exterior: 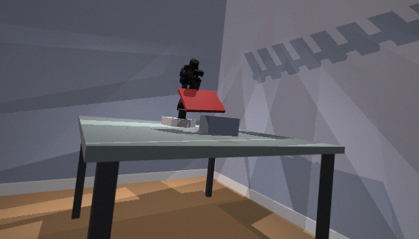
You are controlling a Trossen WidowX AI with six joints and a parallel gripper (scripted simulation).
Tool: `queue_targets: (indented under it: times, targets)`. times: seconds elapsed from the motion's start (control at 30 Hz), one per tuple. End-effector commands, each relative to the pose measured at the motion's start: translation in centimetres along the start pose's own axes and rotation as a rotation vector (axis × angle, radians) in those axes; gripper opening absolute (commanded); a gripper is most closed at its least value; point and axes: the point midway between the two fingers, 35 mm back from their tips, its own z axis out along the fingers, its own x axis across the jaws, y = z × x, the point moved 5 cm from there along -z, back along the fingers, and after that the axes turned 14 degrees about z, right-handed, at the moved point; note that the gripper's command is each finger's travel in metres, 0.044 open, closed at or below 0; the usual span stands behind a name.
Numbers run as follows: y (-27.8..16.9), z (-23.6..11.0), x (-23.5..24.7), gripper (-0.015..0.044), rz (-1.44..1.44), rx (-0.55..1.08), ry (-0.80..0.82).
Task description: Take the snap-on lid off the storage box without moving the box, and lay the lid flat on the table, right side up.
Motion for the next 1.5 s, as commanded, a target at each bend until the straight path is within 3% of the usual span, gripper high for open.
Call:
queue_targets:
  times: [0.0,1.47]
  targets:
    - [0.7,-0.1,0.2,0.0000,-0.004,0.003,0.004]
    - [9.3,-0.7,1.9,0.0000,-0.011,-0.003,0.004]
